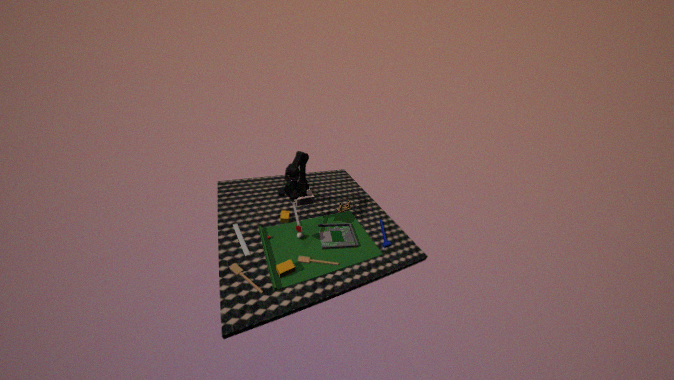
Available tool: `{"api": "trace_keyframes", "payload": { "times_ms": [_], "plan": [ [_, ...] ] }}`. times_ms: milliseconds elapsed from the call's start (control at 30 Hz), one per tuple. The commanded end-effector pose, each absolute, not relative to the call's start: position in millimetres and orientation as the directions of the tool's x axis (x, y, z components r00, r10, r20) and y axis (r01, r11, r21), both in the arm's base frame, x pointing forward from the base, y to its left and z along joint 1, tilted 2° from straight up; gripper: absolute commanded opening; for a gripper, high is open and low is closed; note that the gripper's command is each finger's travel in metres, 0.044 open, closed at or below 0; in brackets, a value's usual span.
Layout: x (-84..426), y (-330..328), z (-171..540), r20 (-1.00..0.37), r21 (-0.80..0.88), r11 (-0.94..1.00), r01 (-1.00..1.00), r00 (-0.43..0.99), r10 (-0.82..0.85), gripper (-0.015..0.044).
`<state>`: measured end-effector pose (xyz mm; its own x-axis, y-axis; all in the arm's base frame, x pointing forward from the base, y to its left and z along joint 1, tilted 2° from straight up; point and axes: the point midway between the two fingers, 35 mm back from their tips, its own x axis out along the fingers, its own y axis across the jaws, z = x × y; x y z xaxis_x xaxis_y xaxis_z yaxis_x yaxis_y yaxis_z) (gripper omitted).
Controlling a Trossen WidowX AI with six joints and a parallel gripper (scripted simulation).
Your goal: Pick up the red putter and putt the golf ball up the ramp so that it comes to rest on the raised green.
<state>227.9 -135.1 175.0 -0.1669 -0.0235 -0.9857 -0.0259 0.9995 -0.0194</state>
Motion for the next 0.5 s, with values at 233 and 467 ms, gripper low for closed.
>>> {"api": "trace_keyframes", "payload": {
  "times_ms": [233, 467],
  "plan": [
    [230, -140, 140, -0.976, -0.046, 0.987, 0.157, -0.217, -0.011, 0.0000],
    [230, -140, 135, -0.975, -0.049, 0.984, 0.172, -0.222, -0.010, 0.0000]
  ]
}}
